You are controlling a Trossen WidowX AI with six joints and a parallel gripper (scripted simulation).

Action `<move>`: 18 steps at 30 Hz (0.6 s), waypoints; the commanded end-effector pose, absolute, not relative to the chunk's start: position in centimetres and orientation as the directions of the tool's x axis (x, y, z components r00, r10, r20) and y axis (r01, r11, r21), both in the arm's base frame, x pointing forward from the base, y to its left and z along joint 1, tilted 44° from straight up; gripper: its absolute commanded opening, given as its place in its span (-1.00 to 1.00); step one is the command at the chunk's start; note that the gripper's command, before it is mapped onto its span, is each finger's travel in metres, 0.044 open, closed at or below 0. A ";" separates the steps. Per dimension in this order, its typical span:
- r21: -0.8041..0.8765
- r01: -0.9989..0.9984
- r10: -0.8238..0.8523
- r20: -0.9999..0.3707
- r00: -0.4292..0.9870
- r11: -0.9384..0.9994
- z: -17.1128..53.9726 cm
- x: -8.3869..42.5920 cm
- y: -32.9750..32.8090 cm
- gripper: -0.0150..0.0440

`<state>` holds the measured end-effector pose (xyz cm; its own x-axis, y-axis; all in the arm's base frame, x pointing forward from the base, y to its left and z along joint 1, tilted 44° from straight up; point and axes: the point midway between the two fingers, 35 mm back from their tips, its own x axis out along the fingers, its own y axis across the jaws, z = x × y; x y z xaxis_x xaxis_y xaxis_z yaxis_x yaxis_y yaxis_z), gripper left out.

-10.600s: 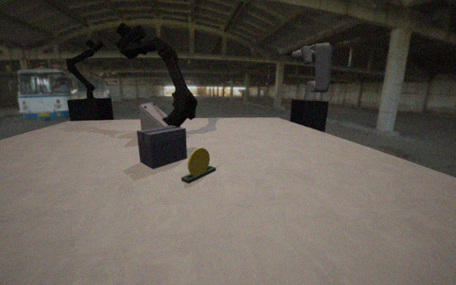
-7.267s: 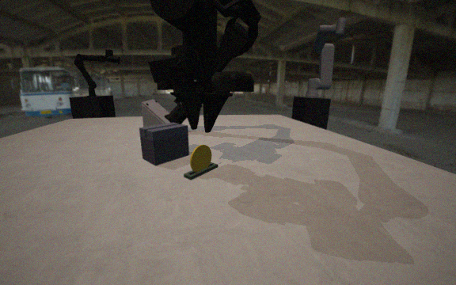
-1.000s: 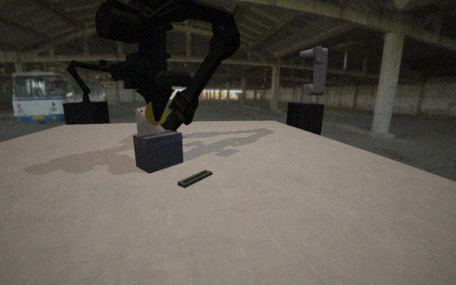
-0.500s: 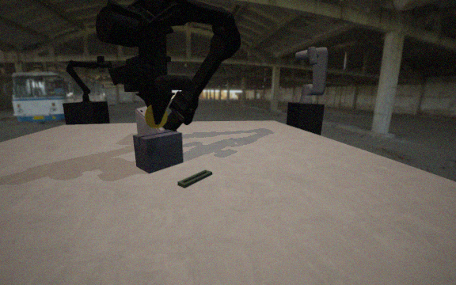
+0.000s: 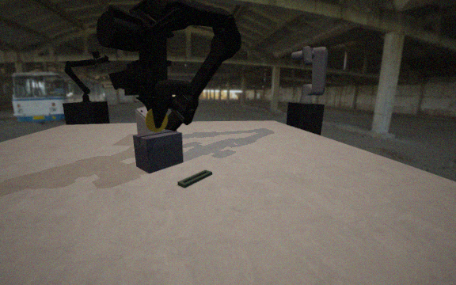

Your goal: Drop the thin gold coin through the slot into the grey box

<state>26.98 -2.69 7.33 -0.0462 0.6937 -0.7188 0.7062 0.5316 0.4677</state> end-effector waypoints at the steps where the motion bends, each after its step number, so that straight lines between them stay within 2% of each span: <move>1: 0.468 0.710 0.696 -0.716 -0.045 0.526 7.2 26.9 -2.5 -0.49; 3: 0.468 0.710 0.696 -0.716 -0.045 0.526 7.1 26.9 -2.4 -0.49; 9: 0.467 0.706 0.694 -0.719 -0.046 0.531 7.2 27.0 -2.6 0.04; 18: 0.467 0.706 0.694 -0.719 -0.046 0.531 7.2 27.0 -2.6 0.05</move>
<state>26.98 -2.58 7.19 -0.0457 0.6936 -0.7189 0.7070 0.5309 0.4673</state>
